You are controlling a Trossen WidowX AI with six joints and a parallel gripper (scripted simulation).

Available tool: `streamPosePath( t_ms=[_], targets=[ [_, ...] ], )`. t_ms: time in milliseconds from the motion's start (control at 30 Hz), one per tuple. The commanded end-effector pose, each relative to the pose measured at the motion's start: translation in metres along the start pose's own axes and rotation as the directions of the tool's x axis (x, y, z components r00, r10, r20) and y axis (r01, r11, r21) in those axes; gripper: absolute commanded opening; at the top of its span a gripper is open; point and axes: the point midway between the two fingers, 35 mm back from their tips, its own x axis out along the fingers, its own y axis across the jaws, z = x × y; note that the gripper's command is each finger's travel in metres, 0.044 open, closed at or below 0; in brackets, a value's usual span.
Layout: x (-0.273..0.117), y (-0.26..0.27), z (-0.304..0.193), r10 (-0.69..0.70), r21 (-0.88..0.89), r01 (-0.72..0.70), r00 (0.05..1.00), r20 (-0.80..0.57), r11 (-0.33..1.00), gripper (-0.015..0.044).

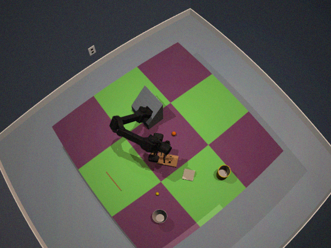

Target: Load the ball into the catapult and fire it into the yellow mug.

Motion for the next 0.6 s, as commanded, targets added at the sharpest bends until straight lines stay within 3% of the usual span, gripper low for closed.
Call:
streamPosePath(
  t_ms=[0, 33, 333, 567],
  targets=[
    [-0.040, 0.001, -0.006, -0.006, 0.011, 0.006, 1.000, 0.003, 1.000, 0.0440],
    [-0.012, -0.001, 0.001, -0.004, 0.003, 0.004, 1.000, 0.002, 1.000, 0.0440],
    [0.014, -0.001, 0.099, -0.010, 0.012, 0.010, 1.000, -0.004, 1.000, 0.0440],
    [0.018, 0.000, 0.101, -0.010, 0.012, 0.010, 1.000, -0.004, 1.000, 0.0440]
  ],
)
